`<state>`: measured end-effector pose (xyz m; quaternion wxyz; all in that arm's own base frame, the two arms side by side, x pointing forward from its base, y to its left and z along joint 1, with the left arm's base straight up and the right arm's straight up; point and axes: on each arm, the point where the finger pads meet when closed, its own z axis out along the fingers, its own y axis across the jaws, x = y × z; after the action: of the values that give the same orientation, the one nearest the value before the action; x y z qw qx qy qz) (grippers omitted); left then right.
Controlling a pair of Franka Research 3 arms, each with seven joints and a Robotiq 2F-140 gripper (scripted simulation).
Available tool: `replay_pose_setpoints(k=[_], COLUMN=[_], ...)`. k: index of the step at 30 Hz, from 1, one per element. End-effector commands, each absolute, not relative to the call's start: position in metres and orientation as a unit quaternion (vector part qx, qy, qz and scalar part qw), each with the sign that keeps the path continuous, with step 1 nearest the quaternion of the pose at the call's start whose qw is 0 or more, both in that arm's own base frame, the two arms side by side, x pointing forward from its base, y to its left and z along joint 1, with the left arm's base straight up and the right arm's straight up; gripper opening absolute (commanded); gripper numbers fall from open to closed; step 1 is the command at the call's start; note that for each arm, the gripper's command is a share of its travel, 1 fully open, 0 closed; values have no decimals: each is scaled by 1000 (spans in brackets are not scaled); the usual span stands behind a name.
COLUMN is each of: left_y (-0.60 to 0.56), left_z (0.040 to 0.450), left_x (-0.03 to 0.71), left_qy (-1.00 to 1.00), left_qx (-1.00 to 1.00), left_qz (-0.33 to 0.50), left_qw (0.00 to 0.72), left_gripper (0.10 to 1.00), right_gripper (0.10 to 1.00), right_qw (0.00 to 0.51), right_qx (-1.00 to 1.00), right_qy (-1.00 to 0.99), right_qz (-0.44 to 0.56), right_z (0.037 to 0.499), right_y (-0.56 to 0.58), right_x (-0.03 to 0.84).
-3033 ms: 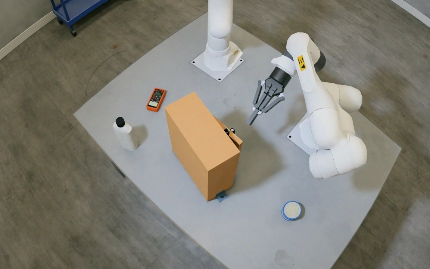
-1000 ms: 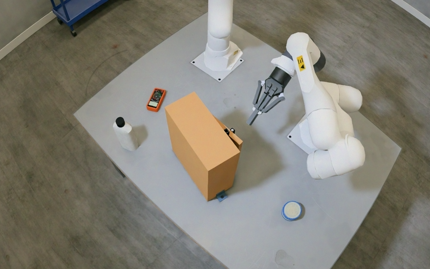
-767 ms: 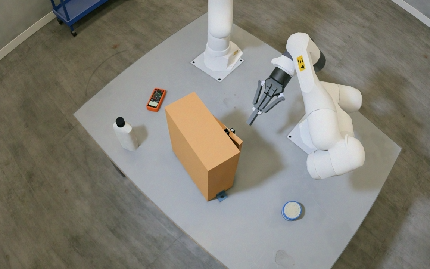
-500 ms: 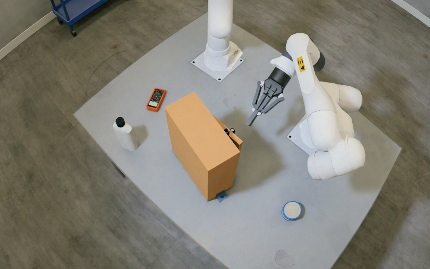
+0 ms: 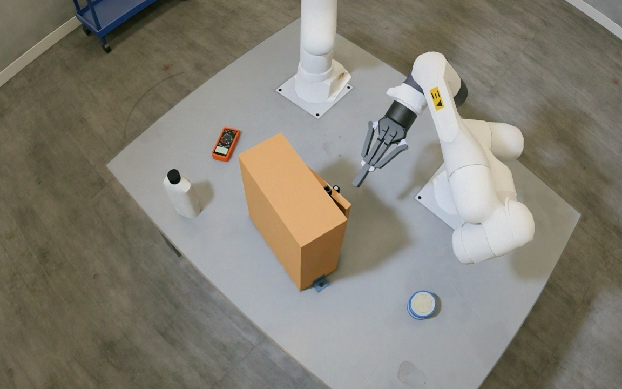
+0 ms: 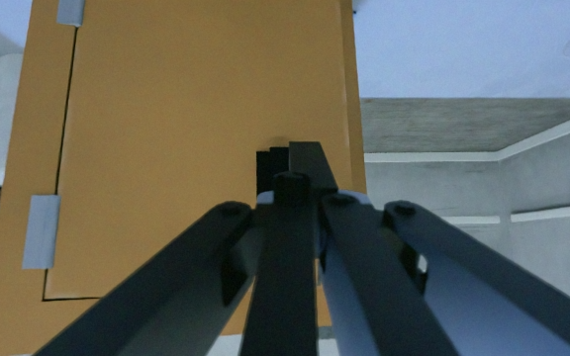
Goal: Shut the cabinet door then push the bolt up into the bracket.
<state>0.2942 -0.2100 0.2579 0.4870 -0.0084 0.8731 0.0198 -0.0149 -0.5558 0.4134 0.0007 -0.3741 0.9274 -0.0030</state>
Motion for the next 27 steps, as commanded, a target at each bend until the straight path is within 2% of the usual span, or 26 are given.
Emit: replay_pose_setpoints(k=[1, 27], left_y=[-214, -216], left_z=[258, 258], left_x=[300, 323], left_qy=[866, 866], left_qx=[27, 27], left_qz=[-16, -16], left_qw=[500, 500], left_gripper=[99, 99], right_gripper=[1000, 1000], right_qw=[1, 1], right_qx=[-374, -374], right_qy=[927, 927], right_qz=[-3, -3], right_z=[413, 413], right_y=[-556, -556], right_x=[-15, -15])
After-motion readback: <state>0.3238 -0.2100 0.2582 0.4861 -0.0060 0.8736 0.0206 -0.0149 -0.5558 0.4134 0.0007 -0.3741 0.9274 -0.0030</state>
